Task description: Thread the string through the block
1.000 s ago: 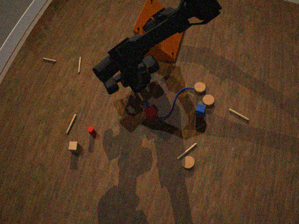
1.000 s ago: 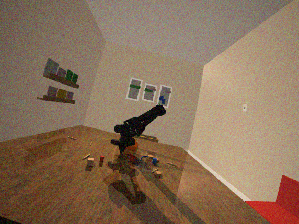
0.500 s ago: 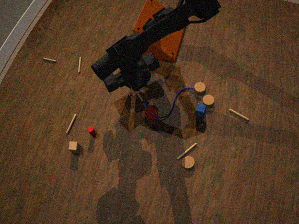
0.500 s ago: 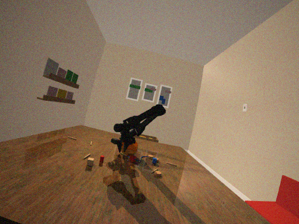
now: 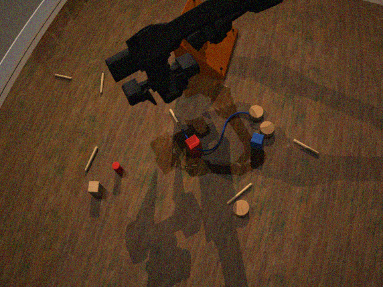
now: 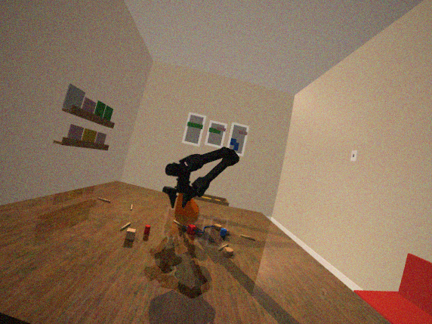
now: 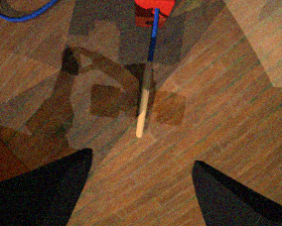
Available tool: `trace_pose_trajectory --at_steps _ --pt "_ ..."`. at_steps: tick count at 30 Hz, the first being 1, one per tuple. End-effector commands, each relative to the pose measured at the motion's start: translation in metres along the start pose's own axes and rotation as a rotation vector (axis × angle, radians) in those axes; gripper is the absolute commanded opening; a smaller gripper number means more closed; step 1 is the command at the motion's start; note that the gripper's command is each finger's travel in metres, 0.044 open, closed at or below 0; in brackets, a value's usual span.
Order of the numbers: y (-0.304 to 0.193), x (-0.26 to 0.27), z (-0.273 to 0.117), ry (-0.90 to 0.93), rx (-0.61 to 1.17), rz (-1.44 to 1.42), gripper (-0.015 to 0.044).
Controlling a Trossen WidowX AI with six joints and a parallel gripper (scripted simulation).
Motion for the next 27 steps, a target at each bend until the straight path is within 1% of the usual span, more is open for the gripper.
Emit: trace_pose_trajectory --at_steps 1,3,5,10,27 --pt "0.0 -0.001 -0.002 -0.003 -0.001 0.003 0.0394" --pt "0.001 -0.001 -0.021 -0.002 0.001 0.001 0.044" --pt "0.001 -0.001 -0.031 0.0 0.001 0.0 0.044" --pt "0.001 -0.001 -0.026 -0.002 -0.004 0.008 0.044" --pt "0.001 -0.001 -0.027 -0.004 -0.004 0.006 0.044"
Point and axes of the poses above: the point midway between the two fingers, 35 mm back from their tips, its own z axis out along the fingers, its own x axis across the jaws, y = z × x, the point moved 6 cm from there along -z, back along the fingers, and after that the axes turned 9 degrees about -z, right-handed, at the moved point
